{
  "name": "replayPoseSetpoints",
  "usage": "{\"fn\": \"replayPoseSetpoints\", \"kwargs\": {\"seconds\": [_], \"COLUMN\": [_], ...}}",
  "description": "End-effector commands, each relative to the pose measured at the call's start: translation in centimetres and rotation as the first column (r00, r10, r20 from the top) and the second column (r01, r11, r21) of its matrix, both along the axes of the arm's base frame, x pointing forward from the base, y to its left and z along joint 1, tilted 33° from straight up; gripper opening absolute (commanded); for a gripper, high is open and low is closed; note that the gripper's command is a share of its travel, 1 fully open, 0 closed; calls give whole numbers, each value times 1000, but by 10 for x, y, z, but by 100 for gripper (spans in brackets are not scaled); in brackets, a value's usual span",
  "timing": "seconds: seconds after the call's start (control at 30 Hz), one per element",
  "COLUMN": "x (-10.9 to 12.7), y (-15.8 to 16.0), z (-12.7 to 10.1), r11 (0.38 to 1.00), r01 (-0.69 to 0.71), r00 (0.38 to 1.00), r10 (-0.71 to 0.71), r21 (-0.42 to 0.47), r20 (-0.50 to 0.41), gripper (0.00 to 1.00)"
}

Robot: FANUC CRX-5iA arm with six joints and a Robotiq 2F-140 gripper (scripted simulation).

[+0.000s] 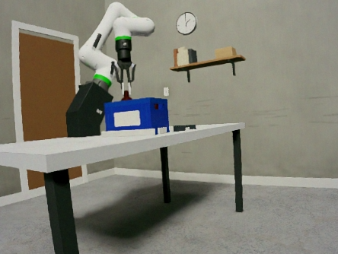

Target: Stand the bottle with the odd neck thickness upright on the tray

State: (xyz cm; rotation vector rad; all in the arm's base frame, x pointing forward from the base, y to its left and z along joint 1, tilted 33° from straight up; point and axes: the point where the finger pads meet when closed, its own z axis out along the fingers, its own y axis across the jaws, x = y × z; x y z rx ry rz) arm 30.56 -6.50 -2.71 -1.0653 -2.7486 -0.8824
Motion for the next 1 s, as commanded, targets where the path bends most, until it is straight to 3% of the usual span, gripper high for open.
{"fn": "replayPoseSetpoints", "kwargs": {"seconds": [0.0, 0.97], "x": [0, -1], "y": [-1, -7], "z": [0, 10], "r11": [1000, 1000], "r01": [0, 0], "r00": [1000, 1000], "r10": [0, 0], "r21": [-1, -1], "r20": [1, 1], "gripper": [10, 10]}}
